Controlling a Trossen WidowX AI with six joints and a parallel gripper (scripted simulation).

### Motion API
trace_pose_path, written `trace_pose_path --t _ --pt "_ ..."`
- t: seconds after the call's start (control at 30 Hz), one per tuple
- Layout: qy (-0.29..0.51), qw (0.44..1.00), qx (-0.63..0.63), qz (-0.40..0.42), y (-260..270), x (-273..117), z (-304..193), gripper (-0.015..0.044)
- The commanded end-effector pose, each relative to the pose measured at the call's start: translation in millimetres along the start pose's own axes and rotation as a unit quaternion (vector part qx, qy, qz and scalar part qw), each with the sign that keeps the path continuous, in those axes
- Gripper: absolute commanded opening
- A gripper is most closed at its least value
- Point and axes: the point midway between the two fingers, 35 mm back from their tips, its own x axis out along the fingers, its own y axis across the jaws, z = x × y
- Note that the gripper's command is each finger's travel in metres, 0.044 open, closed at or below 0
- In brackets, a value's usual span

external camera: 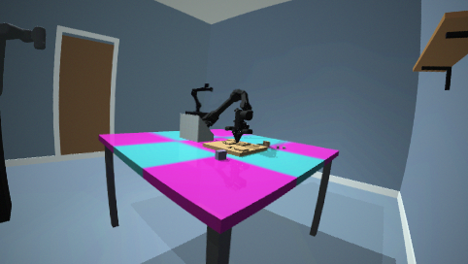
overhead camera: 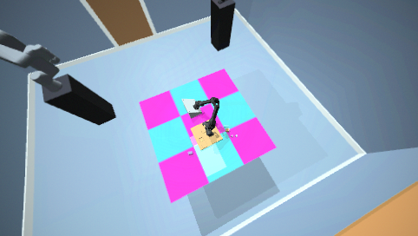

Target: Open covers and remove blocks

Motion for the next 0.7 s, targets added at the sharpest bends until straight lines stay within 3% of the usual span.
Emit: trace_pose_path --t 0.0,0.67 --pt "-0.002 1.000 0.003 0.000 1 3 1 0.0000" --pt "-0.003 1.000 0.003 0.001 22 5 6 0.0000"
